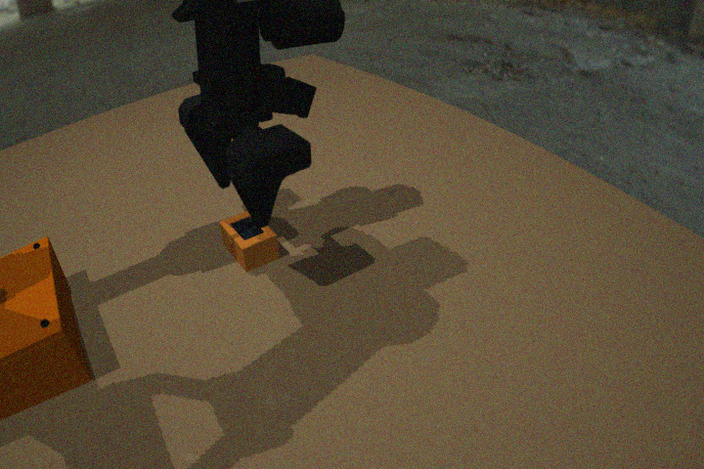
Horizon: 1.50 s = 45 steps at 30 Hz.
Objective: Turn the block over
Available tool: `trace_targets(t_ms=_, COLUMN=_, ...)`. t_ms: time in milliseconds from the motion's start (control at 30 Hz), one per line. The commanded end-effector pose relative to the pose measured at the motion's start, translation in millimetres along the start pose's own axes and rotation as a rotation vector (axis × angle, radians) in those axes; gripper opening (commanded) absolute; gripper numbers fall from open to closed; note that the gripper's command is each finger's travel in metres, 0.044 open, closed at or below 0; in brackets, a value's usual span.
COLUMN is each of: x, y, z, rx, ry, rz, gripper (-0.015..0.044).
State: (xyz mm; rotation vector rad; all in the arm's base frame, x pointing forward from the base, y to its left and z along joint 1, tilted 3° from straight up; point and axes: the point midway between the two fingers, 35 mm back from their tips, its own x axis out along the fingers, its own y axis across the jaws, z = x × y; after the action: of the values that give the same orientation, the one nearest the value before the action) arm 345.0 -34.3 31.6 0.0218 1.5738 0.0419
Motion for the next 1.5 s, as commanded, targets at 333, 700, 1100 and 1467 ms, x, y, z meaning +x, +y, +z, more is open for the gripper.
trace_targets(t_ms=333, x=24.2, y=0.7, z=1.2, rx=-0.004, ry=-0.002, rz=-0.005, gripper=0.044)
trace_targets(t_ms=700, x=42.3, y=0.6, z=1.1, rx=-0.004, ry=-0.002, rz=-0.004, gripper=0.044)
trace_targets(t_ms=1100, x=47.9, y=0.6, z=0.8, rx=-0.004, ry=-0.002, rz=-0.004, gripper=0.0276)
trace_targets(t_ms=1467, x=47.9, y=0.6, z=0.8, rx=-0.004, ry=-0.002, rz=-0.004, gripper=0.0202)
